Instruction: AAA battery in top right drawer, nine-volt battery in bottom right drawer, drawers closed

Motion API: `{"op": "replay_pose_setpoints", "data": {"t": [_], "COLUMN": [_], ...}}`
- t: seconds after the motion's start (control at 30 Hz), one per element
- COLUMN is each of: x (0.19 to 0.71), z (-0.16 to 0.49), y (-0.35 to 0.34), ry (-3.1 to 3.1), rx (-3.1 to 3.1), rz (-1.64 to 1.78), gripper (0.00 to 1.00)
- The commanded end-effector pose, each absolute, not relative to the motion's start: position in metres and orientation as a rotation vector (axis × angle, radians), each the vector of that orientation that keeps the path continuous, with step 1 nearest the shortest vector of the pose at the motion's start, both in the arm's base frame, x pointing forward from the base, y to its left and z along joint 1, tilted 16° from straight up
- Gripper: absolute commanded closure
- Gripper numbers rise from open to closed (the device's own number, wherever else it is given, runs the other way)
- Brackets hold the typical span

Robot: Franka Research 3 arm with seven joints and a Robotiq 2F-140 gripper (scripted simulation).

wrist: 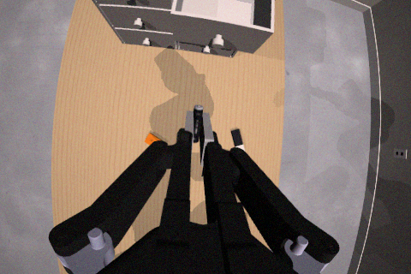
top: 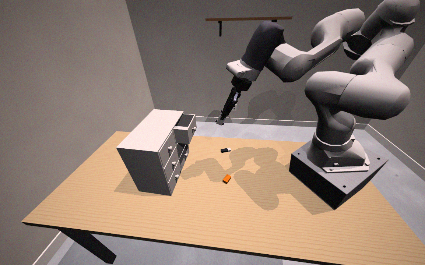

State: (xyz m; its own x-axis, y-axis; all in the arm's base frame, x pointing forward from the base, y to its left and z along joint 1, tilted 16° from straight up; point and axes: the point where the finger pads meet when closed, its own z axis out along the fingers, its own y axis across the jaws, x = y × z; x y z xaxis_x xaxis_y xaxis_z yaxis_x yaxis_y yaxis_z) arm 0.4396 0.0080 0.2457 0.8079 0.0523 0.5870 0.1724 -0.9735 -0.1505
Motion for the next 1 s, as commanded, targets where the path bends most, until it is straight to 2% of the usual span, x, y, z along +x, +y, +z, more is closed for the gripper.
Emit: {"op": "replay_pose_setpoints", "data": {"t": [0.0,0.67,0.97], "x": [0.443,0.457,0.480], "z": [0.251,0.254,0.259], "y": [0.010,0.011,0.014], "ry": [-0.153,-0.153,-0.153], "rx": [-2.779,-2.779,-2.779], "rz": [-0.929,-0.929,-0.929], "gripper": [0.97,0.97,0.97]}}
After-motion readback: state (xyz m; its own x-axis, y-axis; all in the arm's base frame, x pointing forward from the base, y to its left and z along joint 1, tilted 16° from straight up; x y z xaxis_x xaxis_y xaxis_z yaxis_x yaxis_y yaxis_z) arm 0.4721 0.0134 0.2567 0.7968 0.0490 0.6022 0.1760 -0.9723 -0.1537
